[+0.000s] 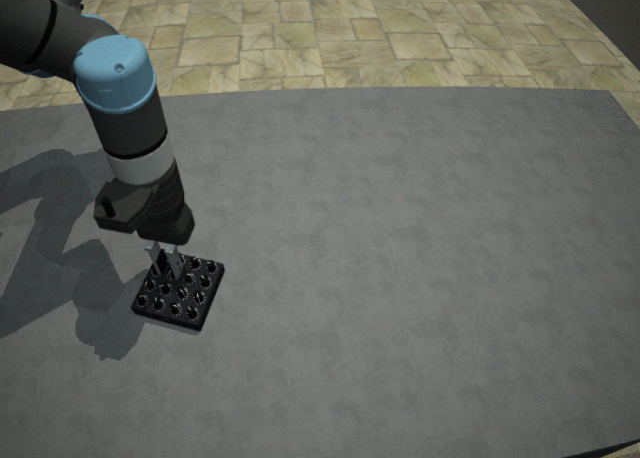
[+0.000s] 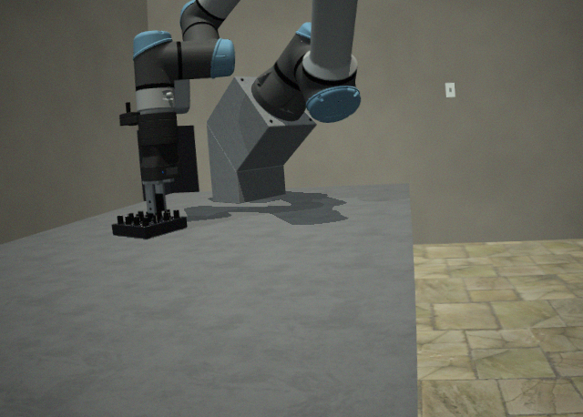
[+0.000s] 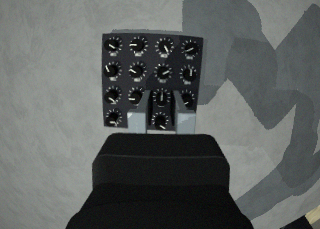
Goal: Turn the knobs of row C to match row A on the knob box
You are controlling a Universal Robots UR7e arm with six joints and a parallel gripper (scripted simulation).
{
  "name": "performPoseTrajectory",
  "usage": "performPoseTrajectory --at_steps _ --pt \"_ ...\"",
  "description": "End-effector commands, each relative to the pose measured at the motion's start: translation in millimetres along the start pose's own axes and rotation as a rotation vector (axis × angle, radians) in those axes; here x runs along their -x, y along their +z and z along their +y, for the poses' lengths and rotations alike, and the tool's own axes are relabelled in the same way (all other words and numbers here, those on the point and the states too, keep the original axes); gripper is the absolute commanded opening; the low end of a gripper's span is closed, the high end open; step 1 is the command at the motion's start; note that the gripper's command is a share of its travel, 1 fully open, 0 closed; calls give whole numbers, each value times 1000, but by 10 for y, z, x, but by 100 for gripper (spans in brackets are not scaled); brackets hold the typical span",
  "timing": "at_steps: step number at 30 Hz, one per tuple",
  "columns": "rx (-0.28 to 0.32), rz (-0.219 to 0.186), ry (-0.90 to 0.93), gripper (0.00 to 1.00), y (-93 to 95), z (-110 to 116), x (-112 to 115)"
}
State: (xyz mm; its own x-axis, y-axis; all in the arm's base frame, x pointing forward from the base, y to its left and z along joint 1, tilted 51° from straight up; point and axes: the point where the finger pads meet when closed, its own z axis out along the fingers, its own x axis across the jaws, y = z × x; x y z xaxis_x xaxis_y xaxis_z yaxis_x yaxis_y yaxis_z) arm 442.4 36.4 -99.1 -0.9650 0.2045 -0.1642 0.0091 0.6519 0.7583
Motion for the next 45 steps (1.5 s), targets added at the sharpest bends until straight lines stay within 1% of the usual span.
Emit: performPoseTrajectory --at_steps 1,9,45 --pt "1 0 0 46 56 0 3" --pt "1 0 0 46 93 -1 3" --pt "0 -1 0 46 88 -4 6"
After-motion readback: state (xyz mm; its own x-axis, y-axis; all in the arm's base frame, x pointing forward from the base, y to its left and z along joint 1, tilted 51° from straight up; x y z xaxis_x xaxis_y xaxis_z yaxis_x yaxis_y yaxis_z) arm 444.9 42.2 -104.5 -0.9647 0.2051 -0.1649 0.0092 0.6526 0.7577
